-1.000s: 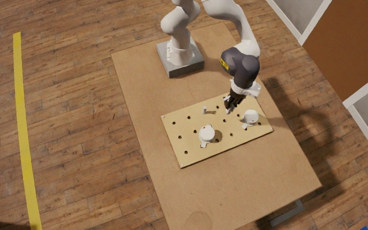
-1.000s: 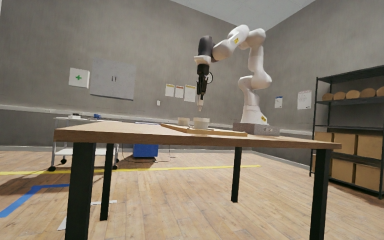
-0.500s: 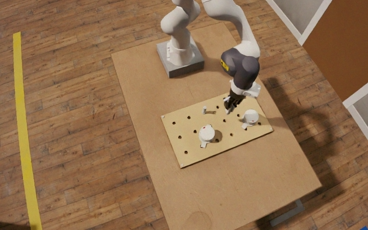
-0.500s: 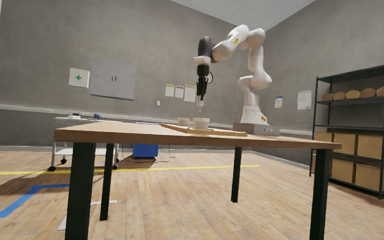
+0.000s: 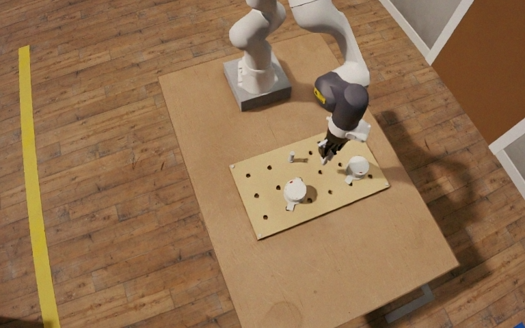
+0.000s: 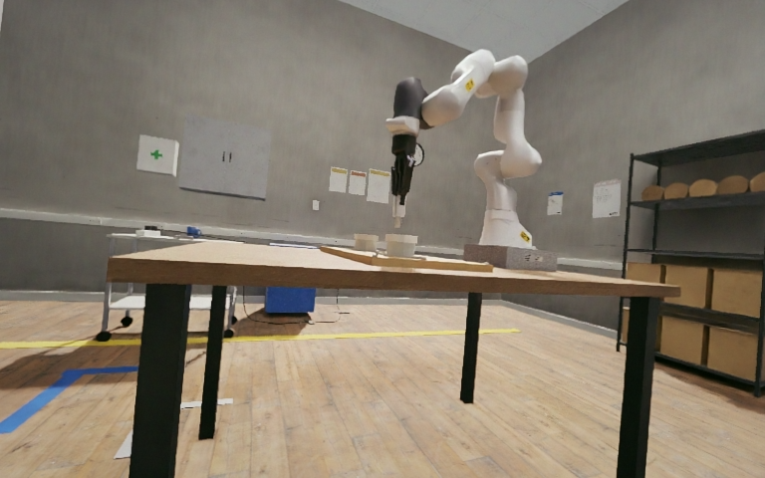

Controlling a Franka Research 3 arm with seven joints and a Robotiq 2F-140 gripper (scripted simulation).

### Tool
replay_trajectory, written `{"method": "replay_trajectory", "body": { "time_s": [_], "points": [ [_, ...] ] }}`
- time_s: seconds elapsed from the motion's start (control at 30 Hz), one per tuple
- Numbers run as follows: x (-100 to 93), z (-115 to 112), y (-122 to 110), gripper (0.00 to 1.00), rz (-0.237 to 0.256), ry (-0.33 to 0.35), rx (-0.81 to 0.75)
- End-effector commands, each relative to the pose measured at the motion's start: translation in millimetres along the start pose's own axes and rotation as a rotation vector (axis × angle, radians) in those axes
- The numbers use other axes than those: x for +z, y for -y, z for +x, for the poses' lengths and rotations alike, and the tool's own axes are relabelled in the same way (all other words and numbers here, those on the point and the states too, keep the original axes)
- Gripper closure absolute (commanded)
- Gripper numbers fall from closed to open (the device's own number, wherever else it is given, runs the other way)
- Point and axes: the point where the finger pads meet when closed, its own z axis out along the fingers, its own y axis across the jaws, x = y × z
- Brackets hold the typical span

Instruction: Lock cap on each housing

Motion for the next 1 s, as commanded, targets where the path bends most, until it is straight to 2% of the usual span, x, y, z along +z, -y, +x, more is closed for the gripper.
{"method": "replay_trajectory", "body": {
  "time_s": [0.0, 0.97],
  "points": [
    [4.6, 3, 2, 0.90, 0.004, -0.009, -0.008],
    [48.7, 3, 2, 0.90, 0.004, -0.009, -0.008]
  ]
}}
